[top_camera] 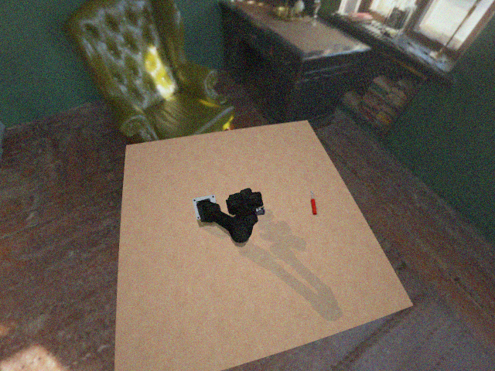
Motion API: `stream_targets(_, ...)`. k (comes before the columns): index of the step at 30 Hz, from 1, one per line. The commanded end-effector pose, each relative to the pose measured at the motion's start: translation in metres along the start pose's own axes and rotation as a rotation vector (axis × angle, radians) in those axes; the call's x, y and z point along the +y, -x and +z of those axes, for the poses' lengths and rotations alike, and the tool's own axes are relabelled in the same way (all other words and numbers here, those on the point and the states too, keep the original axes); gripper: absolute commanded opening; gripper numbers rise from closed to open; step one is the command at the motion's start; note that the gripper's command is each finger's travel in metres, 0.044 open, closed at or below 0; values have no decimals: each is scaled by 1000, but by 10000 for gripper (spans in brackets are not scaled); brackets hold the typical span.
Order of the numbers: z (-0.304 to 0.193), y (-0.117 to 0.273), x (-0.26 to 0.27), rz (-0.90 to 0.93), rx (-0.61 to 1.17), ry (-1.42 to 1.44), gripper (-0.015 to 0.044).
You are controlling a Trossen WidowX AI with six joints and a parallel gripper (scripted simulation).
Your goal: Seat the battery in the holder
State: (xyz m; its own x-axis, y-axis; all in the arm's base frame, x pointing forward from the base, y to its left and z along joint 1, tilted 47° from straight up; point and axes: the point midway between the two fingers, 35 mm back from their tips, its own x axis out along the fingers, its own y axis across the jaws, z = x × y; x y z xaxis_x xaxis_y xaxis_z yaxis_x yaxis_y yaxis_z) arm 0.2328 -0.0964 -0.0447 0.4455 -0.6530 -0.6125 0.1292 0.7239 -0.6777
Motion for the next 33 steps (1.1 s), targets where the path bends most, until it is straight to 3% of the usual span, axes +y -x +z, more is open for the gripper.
stream_targets(1,-2,-1,2,7,23,2,83)
stream_targets(33,3,-14,10,26,180,-16,83)
